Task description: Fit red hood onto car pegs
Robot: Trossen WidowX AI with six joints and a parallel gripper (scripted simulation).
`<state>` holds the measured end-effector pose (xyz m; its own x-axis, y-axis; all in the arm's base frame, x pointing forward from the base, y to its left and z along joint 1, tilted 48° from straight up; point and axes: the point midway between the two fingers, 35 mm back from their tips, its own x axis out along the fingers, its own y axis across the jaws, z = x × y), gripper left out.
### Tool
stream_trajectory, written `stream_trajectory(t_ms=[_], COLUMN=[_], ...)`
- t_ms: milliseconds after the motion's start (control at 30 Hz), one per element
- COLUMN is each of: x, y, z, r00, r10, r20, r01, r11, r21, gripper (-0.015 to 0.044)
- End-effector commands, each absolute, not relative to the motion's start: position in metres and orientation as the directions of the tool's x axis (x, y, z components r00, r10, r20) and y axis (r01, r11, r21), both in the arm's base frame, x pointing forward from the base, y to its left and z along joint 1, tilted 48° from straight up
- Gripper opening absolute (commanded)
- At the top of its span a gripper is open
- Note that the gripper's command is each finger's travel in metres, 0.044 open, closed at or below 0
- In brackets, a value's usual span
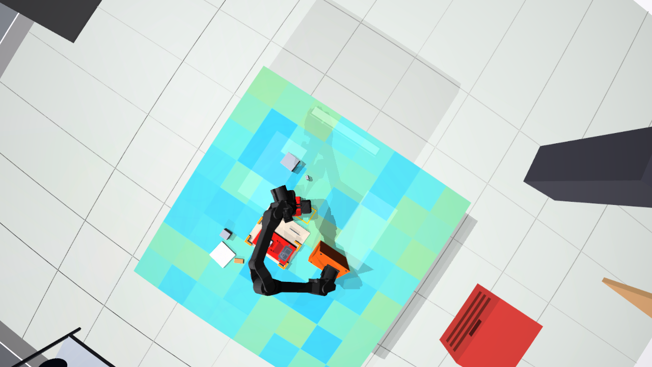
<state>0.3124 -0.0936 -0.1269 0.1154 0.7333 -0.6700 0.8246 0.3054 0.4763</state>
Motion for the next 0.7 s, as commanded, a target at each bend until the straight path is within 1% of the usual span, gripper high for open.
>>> stream_trajectory(t_ms=[0,667], x=[0.315,0.307], y=[-0.105,-0.151], z=[-0.118,-0.076], r00=[0.127,0.126], r10=[0.724,0.722], r20=[-0.678,-0.680], r01=[0.818,0.818], r11=[0.310,0.311], r21=[0.485,0.483], gripper=[0.0000,0.0000])
